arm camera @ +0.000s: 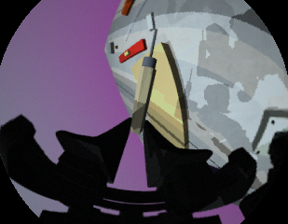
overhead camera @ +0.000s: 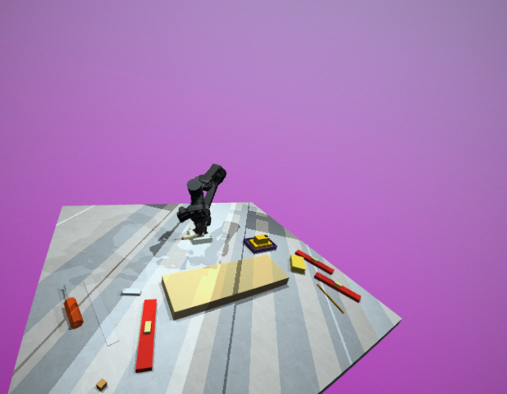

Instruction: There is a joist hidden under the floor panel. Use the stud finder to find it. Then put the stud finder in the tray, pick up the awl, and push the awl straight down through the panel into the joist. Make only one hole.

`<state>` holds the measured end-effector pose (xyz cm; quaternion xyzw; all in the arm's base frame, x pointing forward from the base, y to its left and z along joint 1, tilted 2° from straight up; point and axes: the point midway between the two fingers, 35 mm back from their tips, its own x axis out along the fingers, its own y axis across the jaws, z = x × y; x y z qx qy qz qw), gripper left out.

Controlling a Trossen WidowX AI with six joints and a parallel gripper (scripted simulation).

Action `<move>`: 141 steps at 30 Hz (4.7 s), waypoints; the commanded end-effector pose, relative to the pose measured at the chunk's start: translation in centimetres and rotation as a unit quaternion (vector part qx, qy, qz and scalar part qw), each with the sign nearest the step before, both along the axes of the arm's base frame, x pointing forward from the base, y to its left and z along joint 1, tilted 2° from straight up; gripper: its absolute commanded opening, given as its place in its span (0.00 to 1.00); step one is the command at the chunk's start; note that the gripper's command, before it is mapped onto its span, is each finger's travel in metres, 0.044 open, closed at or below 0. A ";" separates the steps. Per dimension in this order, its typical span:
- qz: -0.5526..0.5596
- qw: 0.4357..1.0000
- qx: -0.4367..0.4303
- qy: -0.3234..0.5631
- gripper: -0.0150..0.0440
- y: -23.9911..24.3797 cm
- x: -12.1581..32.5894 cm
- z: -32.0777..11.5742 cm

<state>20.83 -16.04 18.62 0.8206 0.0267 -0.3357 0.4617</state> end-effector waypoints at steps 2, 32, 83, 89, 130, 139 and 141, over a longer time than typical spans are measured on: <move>-0.032 0.997 0.046 -0.050 0.25 0.1 0.3 0.8; -0.141 0.864 0.380 -0.299 0.25 1.9 1.1 5.9; 0.181 0.845 0.491 -0.111 0.25 14.3 16.0 1.4; 0.181 0.845 0.491 -0.111 0.25 14.3 16.0 1.4; 0.181 0.845 0.491 -0.111 0.25 14.3 16.3 -2.0; 0.181 0.845 0.491 -0.111 0.25 14.3 16.3 -2.7; 0.181 0.845 0.491 -0.111 0.25 14.3 16.3 -3.0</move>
